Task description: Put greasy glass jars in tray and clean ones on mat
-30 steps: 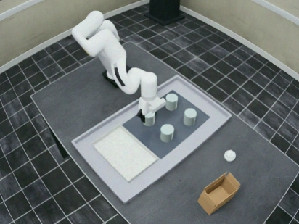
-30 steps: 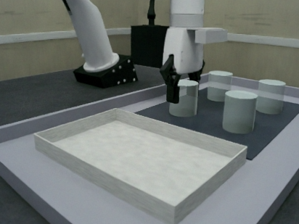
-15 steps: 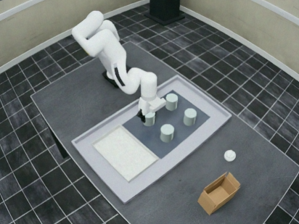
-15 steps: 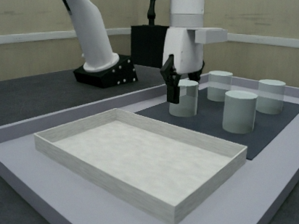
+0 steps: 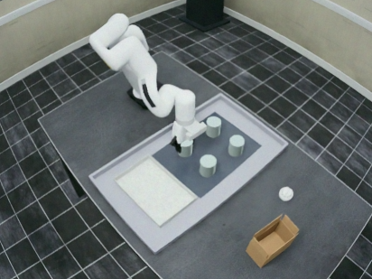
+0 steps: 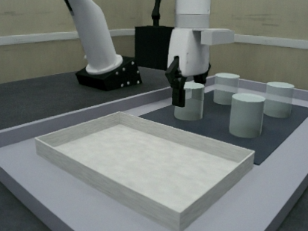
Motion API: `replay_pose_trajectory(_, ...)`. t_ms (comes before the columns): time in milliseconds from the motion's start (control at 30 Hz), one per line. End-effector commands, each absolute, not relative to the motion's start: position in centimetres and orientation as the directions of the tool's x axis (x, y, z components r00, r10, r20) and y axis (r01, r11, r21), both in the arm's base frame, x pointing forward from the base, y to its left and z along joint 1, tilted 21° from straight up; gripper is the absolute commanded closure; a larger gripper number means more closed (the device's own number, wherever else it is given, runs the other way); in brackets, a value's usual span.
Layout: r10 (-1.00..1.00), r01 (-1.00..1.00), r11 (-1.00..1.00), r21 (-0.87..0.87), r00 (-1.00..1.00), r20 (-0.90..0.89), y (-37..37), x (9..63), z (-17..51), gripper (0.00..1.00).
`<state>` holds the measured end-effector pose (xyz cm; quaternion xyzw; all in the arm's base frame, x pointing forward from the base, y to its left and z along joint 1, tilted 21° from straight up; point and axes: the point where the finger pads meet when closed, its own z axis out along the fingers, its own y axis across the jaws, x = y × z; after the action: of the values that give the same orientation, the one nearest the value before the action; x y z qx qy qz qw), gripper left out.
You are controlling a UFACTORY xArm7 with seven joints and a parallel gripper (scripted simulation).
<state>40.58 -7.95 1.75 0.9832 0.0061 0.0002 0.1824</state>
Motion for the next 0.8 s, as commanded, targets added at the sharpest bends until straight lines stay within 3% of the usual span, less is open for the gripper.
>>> replay_pose_trajectory(0,0.014,0.012,-0.933,0.358,1.000,0.002,-7.87,40.76,1.88,0.24)
replay_pose_trajectory(767,0.014,0.012,-0.933,0.358,1.000,0.002,-7.87,40.76,1.88,0.27)
